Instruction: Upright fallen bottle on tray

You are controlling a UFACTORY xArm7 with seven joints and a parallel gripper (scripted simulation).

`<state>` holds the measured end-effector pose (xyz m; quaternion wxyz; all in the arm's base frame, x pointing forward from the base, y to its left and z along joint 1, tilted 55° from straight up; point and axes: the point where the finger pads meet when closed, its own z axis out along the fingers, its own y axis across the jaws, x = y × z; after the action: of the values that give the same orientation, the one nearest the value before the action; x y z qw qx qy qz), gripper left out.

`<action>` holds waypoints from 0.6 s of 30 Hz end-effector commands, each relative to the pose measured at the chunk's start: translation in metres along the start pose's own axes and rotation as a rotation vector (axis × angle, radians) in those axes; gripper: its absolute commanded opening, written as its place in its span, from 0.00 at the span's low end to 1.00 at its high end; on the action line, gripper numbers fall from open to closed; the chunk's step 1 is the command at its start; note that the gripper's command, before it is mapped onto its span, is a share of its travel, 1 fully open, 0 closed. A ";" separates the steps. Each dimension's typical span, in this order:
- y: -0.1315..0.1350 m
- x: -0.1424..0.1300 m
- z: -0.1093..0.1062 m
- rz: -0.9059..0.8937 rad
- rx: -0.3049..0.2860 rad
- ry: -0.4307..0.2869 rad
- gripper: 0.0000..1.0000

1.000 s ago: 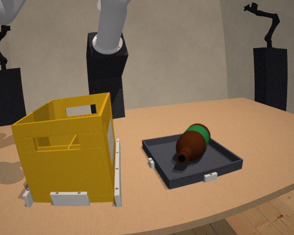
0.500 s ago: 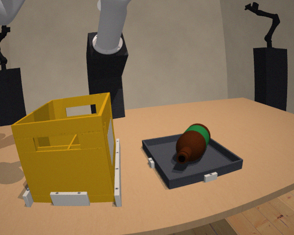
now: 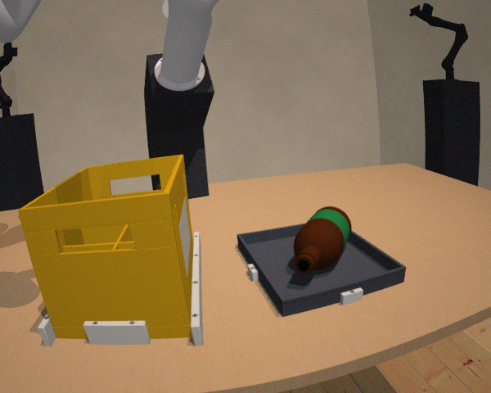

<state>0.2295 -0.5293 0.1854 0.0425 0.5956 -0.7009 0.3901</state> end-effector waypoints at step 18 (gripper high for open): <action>-0.045 -0.016 -0.002 -0.108 0.065 -0.013 1.00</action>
<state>0.2302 -0.5291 0.1856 0.0427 0.5967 -0.6998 0.3904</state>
